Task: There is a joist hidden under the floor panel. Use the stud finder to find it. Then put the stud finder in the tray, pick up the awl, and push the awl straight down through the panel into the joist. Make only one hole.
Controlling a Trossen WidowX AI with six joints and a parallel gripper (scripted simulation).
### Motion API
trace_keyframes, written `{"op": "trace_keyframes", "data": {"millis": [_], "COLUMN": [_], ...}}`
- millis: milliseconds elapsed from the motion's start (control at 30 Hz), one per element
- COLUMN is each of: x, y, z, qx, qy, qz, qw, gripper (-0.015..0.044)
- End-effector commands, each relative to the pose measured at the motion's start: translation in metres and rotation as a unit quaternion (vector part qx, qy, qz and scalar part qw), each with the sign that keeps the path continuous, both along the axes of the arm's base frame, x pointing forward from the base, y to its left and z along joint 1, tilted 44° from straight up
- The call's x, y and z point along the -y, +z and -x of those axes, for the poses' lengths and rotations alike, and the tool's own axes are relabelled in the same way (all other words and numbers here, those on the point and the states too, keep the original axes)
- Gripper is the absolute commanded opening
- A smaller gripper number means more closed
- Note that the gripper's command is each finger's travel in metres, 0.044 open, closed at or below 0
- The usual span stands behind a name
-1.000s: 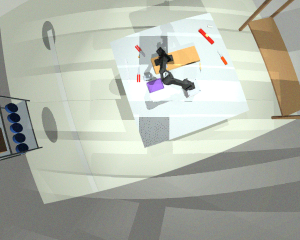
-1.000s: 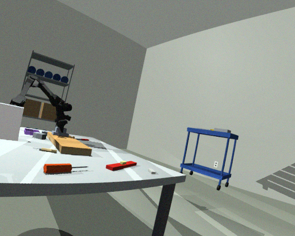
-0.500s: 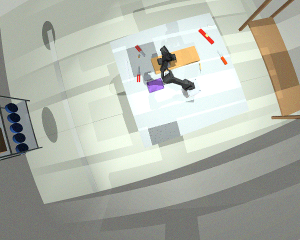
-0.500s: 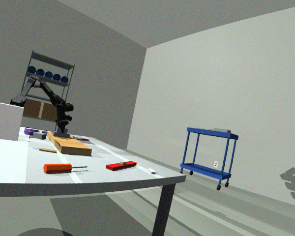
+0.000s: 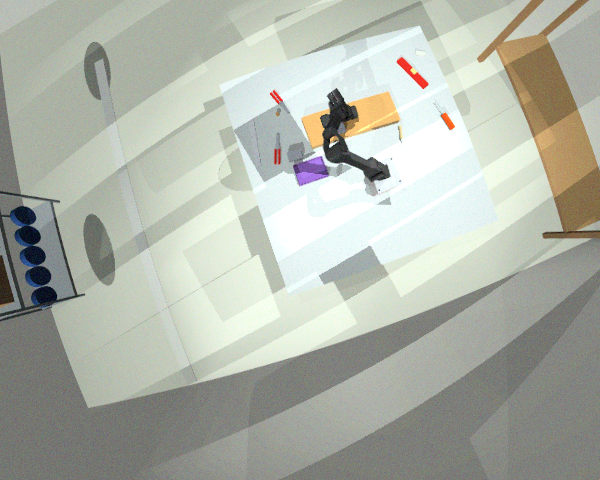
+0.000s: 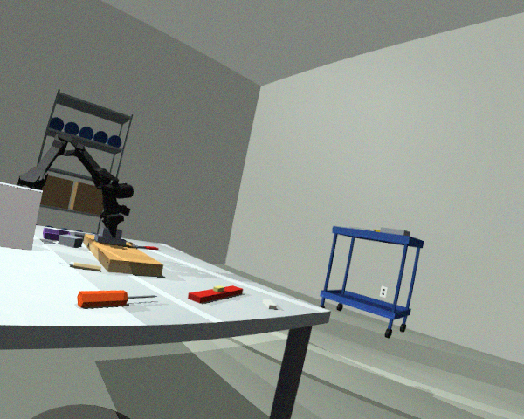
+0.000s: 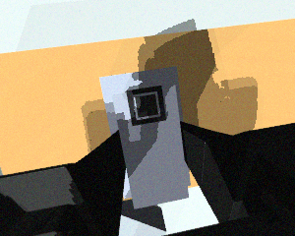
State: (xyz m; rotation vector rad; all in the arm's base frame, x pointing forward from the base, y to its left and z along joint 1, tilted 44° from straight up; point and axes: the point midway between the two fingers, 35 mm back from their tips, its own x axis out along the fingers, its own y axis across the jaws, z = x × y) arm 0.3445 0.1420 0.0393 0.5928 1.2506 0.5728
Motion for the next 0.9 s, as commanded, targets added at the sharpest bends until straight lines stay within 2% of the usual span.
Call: {"op": "trace_keyframes", "data": {"millis": [0,867], "x": [0.009,0.048], "y": [-0.009,-0.046], "z": [0.0,-0.004], "qx": [-0.001,-0.001], "qy": [-0.001,-0.001], "qz": [0.0,0.002], "qw": [1.0,1.0], "gripper": [0.0,0.0]}}
